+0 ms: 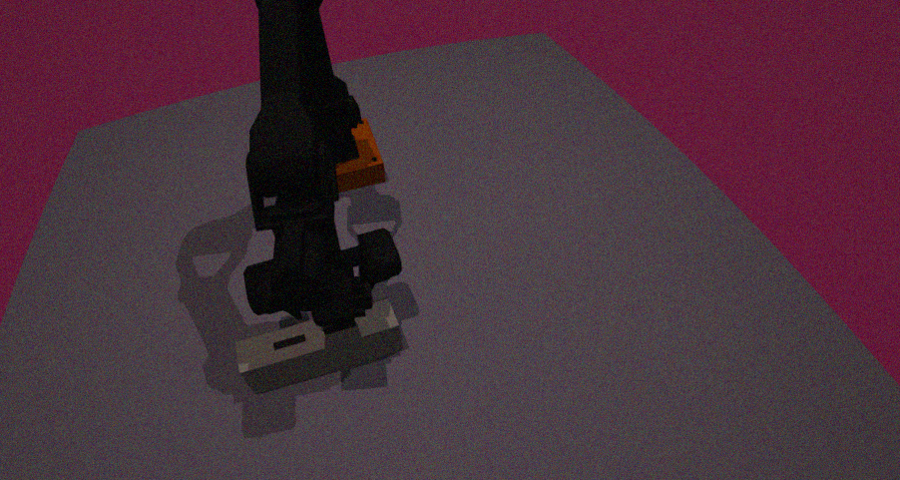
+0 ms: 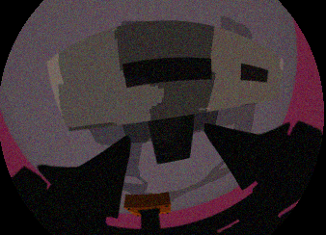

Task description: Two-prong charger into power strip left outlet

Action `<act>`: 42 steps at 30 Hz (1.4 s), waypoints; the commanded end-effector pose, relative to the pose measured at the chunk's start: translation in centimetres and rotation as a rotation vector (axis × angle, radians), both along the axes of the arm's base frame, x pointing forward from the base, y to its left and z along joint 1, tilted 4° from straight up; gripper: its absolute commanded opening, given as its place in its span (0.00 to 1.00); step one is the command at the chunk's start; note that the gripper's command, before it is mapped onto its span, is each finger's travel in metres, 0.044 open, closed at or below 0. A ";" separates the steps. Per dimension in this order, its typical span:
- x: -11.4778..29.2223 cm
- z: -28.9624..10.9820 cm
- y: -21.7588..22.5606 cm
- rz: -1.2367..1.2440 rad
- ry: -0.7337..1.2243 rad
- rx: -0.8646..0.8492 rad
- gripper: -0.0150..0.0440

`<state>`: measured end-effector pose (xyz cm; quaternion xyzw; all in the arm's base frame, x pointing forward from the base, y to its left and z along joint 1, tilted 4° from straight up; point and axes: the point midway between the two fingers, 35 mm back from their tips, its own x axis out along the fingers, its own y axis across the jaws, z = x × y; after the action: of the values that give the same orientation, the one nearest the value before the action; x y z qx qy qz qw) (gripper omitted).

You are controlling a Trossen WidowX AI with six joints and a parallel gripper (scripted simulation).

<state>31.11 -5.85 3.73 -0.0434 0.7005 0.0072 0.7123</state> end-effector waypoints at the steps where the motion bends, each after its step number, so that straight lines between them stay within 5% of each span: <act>1: -0.5 -0.1 0.0 0.004 0.001 0.006 1.00; 42: -5.4 -0.5 -0.4 0.004 0.004 0.005 1.00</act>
<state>26.16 -6.32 3.32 -0.0438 0.7020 0.0074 0.7108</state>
